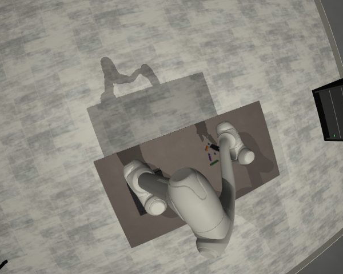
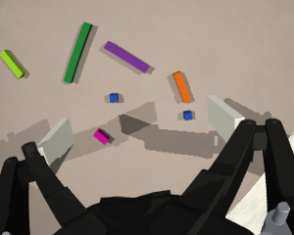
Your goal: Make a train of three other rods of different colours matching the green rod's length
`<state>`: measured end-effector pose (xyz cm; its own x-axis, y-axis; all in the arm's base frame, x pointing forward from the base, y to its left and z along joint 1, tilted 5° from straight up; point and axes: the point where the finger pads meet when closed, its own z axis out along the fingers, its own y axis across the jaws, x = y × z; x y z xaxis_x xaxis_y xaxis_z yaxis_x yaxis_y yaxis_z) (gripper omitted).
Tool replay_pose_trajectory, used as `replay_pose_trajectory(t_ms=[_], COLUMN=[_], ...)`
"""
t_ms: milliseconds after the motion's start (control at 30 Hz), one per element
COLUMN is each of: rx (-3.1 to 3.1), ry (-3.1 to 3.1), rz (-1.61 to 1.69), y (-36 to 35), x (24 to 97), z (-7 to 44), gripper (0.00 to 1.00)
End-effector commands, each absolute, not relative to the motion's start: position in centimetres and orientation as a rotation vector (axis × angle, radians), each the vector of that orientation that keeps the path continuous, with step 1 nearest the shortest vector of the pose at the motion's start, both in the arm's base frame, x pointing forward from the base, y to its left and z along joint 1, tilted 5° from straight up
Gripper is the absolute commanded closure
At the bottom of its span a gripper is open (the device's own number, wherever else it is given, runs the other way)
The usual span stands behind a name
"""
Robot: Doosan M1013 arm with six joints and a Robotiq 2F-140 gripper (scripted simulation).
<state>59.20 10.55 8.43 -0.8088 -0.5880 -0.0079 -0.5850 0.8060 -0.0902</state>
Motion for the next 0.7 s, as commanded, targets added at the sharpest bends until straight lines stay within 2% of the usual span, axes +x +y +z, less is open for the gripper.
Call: replay_pose_trajectory(t_ms=[0, 667], rx=[-1.204, -2.171], ry=[2.865, 2.265], rz=[-0.120, -0.131], y=[9.9, 8.6], x=[59.2, 59.2], z=[8.5, 8.5], gripper=[0.00, 0.00])
